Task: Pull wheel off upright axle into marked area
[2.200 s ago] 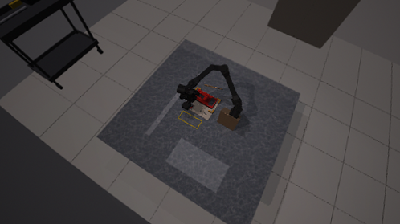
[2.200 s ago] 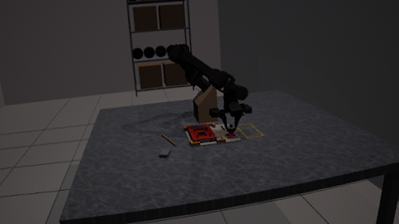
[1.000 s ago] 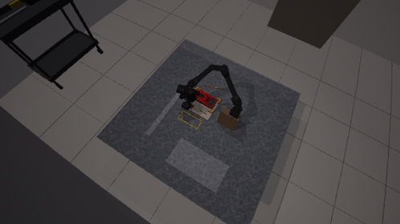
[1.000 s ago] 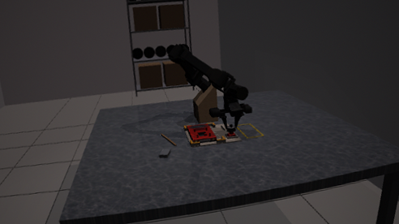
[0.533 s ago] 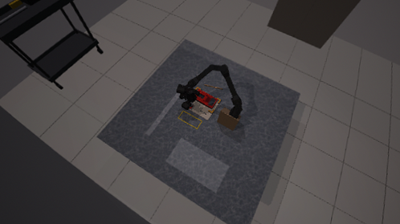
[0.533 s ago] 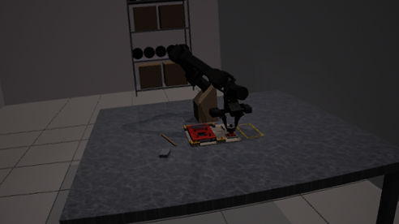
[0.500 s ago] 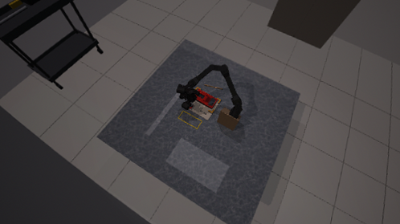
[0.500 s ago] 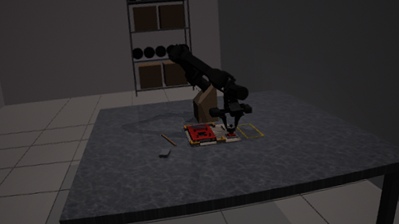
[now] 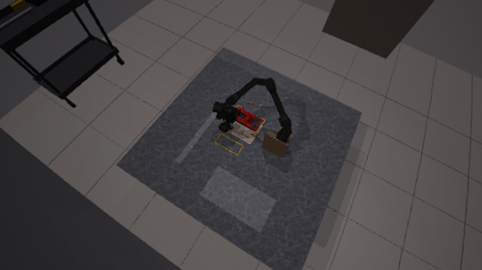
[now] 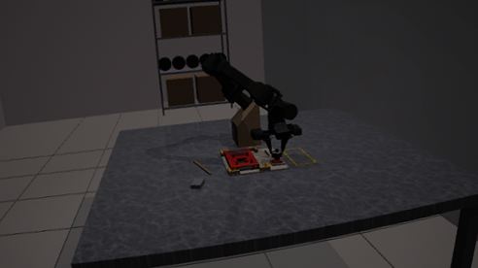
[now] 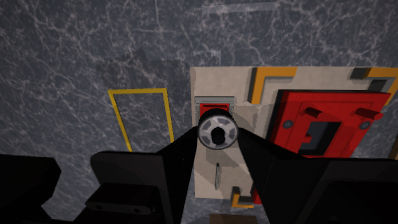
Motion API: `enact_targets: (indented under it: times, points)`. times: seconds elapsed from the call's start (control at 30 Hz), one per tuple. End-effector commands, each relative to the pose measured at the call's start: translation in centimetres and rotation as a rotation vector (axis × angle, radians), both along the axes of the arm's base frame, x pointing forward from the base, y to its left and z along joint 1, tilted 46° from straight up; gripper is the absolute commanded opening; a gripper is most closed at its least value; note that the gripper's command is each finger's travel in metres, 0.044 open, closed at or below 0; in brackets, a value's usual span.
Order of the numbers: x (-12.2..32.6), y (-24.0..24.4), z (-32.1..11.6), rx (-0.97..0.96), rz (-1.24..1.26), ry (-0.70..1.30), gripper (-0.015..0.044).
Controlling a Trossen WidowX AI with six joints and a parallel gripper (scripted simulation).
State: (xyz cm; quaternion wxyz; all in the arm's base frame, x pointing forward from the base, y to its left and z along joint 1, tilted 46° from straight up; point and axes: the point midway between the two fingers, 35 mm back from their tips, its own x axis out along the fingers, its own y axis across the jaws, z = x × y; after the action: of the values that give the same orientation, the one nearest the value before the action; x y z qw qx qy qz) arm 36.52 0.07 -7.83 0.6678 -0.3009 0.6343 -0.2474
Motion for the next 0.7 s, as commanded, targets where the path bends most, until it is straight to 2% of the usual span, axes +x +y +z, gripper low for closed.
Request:
enact_targets:
  times: [0.0, 0.6, 0.63, 0.67]
  points:
    - [-0.2, 1.6, 1.2, -0.003, 0.039, 0.005, 0.0000]
    - [-0.2, 2.0, 1.6, -0.004, 0.041, 0.004, 0.0000]
    - [-0.2, 0.4, 0.5, -0.003, 0.005, 0.005, 0.0026]
    - [-0.2, 0.8, 0.9, -0.003, 0.022, 0.005, 0.0052]
